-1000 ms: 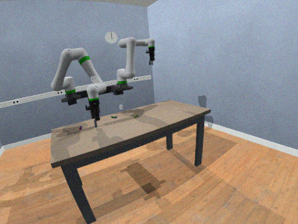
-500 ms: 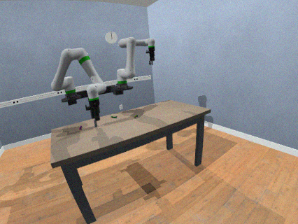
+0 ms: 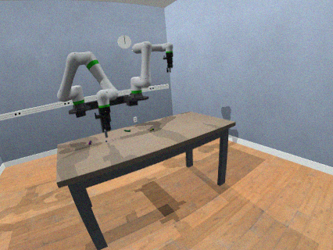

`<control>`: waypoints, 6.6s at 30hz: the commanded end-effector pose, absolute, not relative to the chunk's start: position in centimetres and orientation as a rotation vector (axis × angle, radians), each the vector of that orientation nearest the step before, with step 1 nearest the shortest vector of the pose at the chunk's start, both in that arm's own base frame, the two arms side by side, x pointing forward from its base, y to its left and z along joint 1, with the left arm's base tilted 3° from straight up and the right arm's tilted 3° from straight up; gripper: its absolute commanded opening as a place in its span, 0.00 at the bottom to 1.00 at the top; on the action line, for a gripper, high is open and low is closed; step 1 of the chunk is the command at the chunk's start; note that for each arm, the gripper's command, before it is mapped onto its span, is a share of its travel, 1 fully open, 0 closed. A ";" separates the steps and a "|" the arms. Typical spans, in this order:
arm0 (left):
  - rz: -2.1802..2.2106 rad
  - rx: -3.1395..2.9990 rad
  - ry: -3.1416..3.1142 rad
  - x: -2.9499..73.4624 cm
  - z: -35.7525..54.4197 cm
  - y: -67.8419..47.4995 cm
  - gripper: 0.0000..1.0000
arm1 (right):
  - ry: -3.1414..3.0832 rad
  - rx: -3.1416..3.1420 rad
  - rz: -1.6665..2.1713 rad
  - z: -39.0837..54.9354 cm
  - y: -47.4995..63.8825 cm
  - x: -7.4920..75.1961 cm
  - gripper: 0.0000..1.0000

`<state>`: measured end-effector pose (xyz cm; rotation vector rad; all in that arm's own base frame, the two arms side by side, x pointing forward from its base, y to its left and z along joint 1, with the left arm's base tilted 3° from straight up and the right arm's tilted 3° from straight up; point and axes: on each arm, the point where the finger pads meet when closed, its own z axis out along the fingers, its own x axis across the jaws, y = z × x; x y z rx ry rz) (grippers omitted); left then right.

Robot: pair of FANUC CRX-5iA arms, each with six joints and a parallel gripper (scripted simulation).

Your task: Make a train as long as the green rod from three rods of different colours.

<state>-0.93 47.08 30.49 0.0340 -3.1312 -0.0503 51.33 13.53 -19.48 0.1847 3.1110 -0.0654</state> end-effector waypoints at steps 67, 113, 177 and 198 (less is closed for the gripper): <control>-0.053 0.034 -3.131 -0.9 30.6 47.1 1.00 | 2.648 1.610 -0.037 -15.3 2.1 48.9 1.00; -0.053 0.034 -3.131 -0.9 30.6 47.1 1.00 | 2.274 2.100 -0.024 -16.0 -2.0 47.5 0.54; -0.053 0.034 -3.131 -0.9 30.6 47.1 1.00 | 2.273 2.100 -0.024 -21.0 -2.2 47.6 0.54; -0.053 0.034 -3.131 -0.9 30.6 47.1 1.00 | 2.273 2.100 -0.024 -21.9 -2.2 47.6 0.54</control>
